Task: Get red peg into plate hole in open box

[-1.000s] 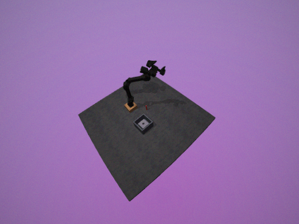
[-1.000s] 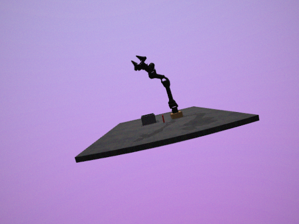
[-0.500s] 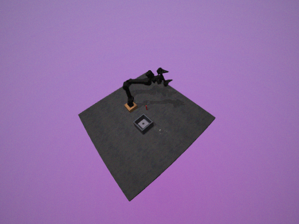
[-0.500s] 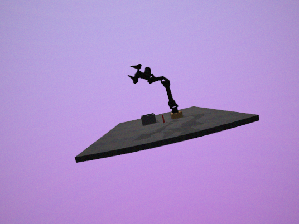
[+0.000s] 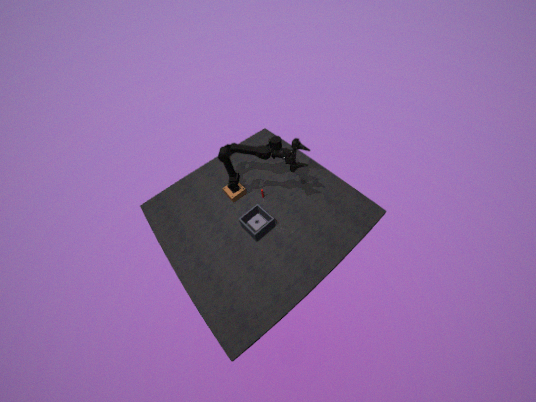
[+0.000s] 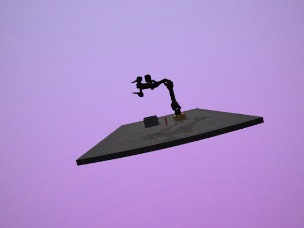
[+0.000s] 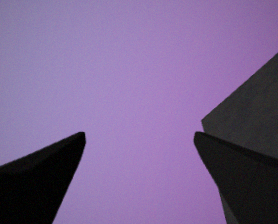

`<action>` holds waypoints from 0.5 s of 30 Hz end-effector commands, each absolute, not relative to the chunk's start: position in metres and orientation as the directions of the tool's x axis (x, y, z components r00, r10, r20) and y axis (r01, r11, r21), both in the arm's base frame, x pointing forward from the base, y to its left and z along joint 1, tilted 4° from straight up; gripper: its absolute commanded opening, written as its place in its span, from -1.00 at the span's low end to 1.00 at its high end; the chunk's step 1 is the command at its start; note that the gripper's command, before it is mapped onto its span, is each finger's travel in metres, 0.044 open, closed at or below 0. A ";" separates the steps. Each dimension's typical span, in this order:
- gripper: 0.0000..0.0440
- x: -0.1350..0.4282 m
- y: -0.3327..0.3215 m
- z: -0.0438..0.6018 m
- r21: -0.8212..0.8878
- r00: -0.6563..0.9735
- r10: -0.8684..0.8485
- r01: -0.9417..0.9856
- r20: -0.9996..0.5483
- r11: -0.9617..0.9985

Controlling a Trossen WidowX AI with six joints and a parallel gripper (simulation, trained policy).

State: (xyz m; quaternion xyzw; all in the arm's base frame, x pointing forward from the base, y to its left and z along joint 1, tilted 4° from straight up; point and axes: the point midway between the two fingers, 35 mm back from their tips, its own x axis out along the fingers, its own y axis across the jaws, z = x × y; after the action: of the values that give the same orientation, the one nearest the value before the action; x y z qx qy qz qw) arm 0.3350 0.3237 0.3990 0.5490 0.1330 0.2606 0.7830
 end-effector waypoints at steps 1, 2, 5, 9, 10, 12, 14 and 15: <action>1.00 0.335 0.318 0.375 0.914 0.830 0.558 -0.220 -0.008 0.341; 1.00 0.336 0.316 0.367 0.907 0.829 0.558 -0.204 -0.040 0.367; 1.00 0.335 0.310 0.342 0.882 0.822 0.553 -0.154 -0.136 0.445; 1.00 0.330 0.300 0.308 0.838 0.801 0.536 -0.084 -0.265 0.539; 1.00 0.329 0.296 0.300 0.825 0.794 0.530 -0.065 -0.297 0.561; 1.00 0.325 0.290 0.284 0.798 0.778 0.515 -0.028 -0.361 0.602; 1.00 0.320 0.282 0.268 0.769 0.757 0.497 0.011 -0.424 0.640; 1.00 0.318 0.278 0.260 0.753 0.746 0.486 0.031 -0.455 0.657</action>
State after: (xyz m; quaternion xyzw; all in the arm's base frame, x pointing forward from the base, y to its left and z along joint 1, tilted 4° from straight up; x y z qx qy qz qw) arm 0.3231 0.2869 0.2744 0.4077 0.3079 0.1489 0.8466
